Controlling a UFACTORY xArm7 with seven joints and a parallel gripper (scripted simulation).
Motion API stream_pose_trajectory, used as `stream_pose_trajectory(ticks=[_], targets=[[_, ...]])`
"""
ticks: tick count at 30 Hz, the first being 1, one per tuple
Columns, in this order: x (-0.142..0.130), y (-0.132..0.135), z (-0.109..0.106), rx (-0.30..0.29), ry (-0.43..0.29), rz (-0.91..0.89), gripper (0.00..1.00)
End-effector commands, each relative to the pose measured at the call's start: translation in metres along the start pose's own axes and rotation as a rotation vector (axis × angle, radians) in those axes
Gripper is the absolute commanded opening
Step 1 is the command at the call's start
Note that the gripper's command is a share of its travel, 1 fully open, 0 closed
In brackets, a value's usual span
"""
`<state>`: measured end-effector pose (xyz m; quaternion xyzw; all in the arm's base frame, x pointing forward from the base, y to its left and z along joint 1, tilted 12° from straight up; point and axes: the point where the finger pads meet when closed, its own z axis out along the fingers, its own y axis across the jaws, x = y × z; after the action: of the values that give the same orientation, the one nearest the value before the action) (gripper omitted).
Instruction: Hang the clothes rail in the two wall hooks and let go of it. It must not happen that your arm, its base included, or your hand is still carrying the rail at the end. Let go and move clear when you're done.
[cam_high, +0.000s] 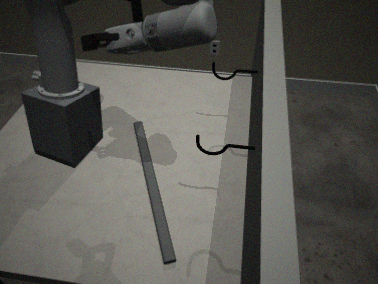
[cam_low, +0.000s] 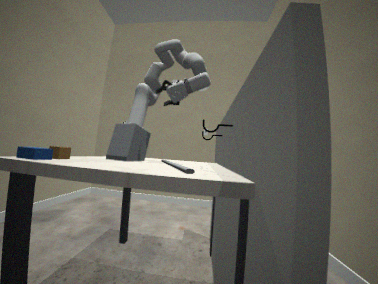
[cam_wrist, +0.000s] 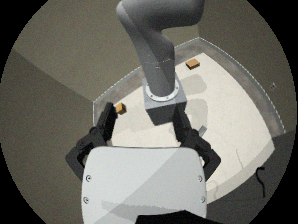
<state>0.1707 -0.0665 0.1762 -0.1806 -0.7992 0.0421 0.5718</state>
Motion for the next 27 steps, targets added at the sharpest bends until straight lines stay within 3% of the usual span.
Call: stream_pose_trajectory(ticks=[1,13,27], targets=[[-0.009,0.004,0.0,-0.038,-0.041,0.128,1.0],[-0.032,0.015,0.001,-0.138,-0.108,0.426,1.0],[-0.056,0.027,-0.002,-0.305,-0.15,0.823,1.0]])
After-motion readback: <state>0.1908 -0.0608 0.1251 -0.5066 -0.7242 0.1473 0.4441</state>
